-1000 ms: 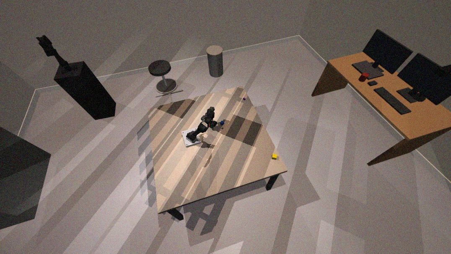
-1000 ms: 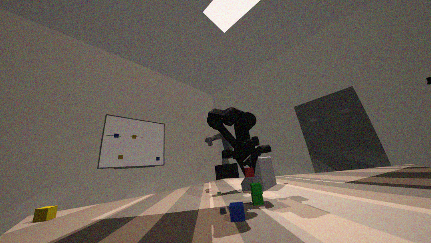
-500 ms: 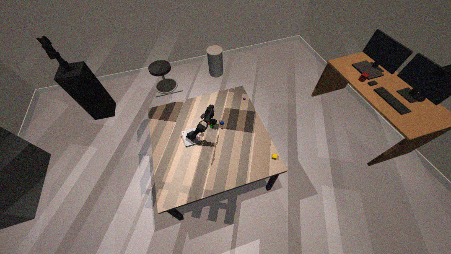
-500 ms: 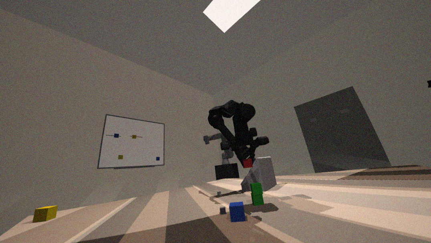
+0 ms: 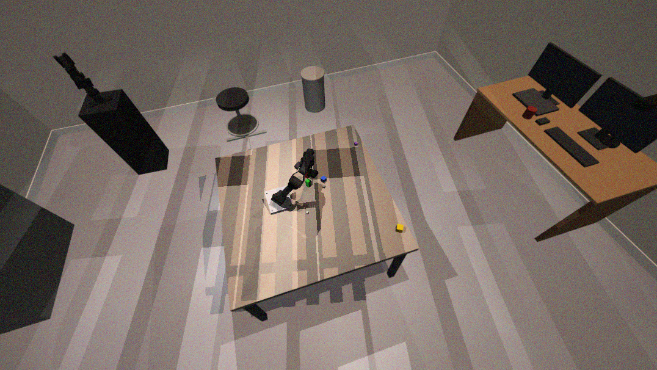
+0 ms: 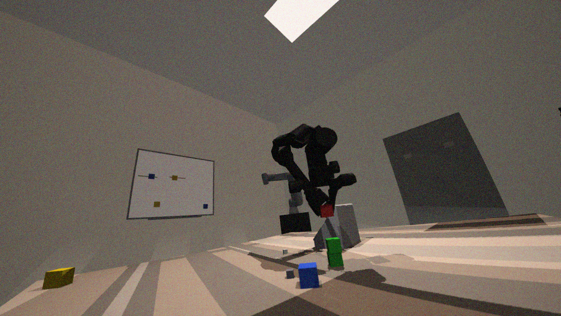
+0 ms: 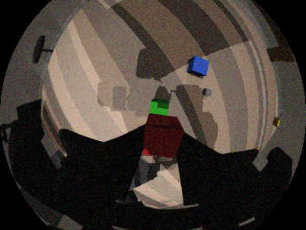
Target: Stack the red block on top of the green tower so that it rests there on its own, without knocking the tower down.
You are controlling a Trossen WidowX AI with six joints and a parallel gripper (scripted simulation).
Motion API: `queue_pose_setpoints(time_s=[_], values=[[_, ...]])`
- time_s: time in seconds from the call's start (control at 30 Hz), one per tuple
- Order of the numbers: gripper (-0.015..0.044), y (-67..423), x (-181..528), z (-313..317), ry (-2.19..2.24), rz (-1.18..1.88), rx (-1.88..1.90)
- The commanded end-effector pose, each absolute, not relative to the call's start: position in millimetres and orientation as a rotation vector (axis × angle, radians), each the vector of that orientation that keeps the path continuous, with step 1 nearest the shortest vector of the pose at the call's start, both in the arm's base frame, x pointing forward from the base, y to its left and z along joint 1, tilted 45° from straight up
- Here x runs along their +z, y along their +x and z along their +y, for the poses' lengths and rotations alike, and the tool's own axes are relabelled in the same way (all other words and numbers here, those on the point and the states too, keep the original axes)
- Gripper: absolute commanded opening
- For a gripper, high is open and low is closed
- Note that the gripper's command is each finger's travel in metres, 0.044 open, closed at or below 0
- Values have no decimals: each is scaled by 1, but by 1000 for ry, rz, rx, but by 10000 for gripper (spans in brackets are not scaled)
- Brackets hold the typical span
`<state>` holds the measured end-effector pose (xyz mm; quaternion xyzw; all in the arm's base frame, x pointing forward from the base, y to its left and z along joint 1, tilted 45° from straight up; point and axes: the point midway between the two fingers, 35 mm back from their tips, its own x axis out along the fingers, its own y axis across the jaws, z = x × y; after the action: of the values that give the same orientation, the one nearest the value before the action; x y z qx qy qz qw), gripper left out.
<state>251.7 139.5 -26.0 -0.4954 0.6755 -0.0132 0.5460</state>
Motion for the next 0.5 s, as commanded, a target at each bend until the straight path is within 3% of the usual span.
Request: queue_pose_setpoints(time_s=[0.0,0.47], values=[[0,255,-40,131,-1174,1609,-33],[0,257,-62,110,-1175,1609,-34]])
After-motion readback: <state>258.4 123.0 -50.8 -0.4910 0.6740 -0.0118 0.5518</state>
